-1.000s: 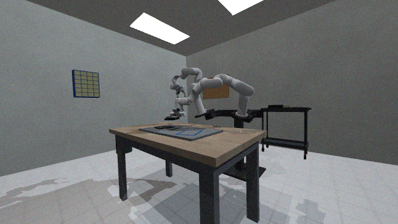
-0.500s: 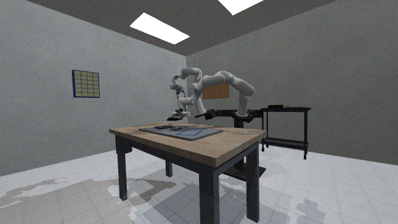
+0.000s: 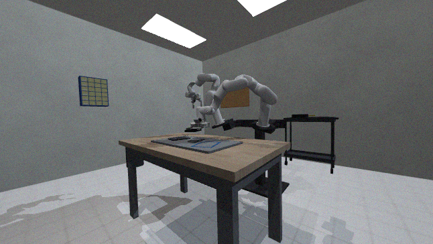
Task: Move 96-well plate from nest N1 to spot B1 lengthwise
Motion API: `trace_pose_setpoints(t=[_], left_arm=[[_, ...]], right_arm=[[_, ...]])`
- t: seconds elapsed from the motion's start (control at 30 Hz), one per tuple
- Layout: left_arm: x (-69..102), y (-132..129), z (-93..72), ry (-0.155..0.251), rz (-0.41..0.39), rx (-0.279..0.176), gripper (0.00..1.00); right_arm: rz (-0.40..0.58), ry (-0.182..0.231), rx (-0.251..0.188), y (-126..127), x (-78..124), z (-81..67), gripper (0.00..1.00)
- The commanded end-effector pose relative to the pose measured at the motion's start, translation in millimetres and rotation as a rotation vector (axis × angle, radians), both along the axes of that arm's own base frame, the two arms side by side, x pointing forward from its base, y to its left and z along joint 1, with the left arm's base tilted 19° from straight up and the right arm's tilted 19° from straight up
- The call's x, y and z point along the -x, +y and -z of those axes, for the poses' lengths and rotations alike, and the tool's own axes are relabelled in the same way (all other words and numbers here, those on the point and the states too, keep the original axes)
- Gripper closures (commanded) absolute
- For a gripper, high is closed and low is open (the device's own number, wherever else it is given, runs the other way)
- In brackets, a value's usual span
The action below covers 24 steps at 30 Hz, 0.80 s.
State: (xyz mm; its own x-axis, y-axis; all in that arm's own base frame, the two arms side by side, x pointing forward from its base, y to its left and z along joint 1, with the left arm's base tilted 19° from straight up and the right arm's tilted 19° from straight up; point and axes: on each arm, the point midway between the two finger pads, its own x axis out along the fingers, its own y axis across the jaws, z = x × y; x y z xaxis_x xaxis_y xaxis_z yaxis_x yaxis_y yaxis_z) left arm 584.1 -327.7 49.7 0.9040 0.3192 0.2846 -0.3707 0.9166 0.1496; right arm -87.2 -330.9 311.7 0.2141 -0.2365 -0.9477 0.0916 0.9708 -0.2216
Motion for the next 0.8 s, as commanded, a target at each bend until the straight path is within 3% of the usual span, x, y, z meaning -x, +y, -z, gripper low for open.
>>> trace_pose_setpoints(t=[0.0, 0.77], left_arm=[[-1.9, 11.4, -5.1, -0.003, 0.002, 0.003, 1.00], [-9.1, 79.2, -21.4, -0.003, 0.002, 0.003, 1.00]], right_arm=[[0.000, 0.000, 0.003, -0.5, 0.1, -1.4, 0.00], [0.000, 0.000, 0.003, -0.5, 0.1, -1.4, 0.00]])
